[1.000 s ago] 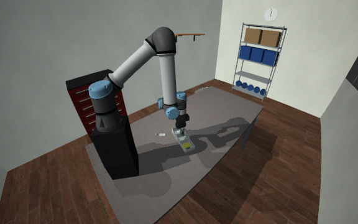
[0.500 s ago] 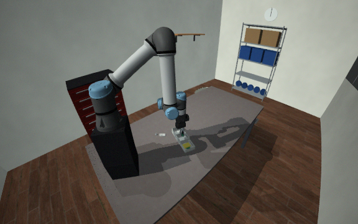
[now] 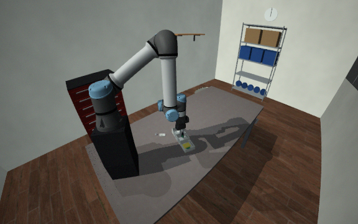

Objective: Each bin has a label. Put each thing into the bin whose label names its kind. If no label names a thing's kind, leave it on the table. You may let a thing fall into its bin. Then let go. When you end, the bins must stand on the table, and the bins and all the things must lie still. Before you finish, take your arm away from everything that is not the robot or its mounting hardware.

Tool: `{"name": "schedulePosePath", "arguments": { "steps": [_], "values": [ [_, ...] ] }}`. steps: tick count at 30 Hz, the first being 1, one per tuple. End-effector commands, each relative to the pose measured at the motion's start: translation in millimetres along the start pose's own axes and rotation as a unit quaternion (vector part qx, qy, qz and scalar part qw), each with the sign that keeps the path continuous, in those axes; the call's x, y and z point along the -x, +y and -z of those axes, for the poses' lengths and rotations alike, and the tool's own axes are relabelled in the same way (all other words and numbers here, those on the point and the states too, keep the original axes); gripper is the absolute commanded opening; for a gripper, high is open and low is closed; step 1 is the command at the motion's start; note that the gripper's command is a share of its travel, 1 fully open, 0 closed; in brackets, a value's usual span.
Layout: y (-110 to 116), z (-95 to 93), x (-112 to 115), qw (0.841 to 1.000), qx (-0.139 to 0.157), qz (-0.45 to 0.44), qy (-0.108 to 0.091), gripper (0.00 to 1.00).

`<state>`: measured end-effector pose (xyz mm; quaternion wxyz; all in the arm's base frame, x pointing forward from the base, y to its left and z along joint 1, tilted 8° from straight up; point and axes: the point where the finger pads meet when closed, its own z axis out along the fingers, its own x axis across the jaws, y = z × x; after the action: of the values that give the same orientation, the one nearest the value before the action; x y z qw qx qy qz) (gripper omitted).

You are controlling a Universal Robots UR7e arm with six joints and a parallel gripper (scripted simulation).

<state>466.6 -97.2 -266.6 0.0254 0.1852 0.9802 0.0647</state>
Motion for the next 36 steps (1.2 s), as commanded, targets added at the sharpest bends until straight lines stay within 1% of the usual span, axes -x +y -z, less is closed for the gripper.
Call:
{"name": "schedulePosePath", "arguments": {
  "steps": [1, 16, 33, 34, 36],
  "values": [
    [0.0, -11.3, 0.6, 1.000, 0.000, 0.000, -0.001, 0.31],
    [0.0, -36.7, 0.7, 1.000, 0.000, 0.000, -0.001, 0.31],
    [0.1, -36.7, 1.1, 1.000, 0.000, 0.000, -0.001, 0.31],
    [0.1, -36.7, 1.1, 1.000, 0.000, 0.000, -0.001, 0.60],
    [0.1, -36.7, 1.1, 1.000, 0.000, 0.000, -0.001, 0.60]
  ]
}}
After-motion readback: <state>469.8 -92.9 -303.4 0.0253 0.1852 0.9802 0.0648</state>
